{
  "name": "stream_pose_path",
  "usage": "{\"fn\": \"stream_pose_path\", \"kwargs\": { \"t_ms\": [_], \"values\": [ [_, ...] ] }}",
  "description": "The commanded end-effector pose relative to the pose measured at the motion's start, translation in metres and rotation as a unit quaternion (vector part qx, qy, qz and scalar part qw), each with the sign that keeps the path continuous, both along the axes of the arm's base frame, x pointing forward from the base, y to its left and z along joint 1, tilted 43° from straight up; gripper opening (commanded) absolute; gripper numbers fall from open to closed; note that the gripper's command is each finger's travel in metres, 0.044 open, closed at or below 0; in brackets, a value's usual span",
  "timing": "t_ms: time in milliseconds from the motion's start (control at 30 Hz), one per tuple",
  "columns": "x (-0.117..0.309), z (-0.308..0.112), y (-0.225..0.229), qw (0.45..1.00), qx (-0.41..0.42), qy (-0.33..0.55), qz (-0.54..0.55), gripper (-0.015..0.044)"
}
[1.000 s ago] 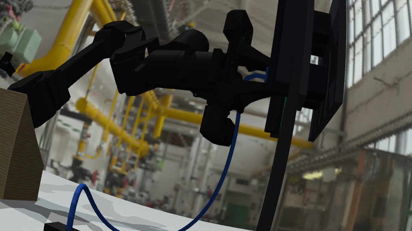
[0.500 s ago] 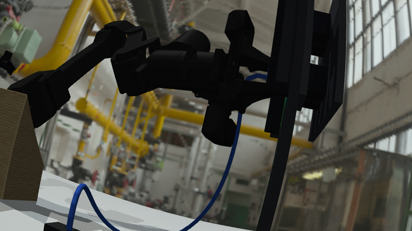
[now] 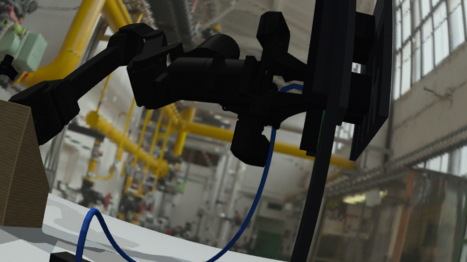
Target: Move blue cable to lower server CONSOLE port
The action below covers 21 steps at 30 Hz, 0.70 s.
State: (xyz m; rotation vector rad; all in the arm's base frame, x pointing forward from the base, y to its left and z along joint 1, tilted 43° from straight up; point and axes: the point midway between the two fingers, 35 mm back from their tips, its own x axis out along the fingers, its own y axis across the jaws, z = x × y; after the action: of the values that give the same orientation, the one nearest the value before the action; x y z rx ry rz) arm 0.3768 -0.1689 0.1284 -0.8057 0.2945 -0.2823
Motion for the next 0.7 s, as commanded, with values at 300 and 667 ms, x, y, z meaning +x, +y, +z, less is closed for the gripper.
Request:
{"fn": "stream_pose_path", "kwargs": {
  "t_ms": [300,667],
  "values": [
    [0.0028,0.0027,-0.0022,1.0,0.001,-0.006,-0.005,0.0],
    [0.0044,0.0027,-0.0026,1.0,0.001,-0.006,-0.005,0.0]
  ]
}}
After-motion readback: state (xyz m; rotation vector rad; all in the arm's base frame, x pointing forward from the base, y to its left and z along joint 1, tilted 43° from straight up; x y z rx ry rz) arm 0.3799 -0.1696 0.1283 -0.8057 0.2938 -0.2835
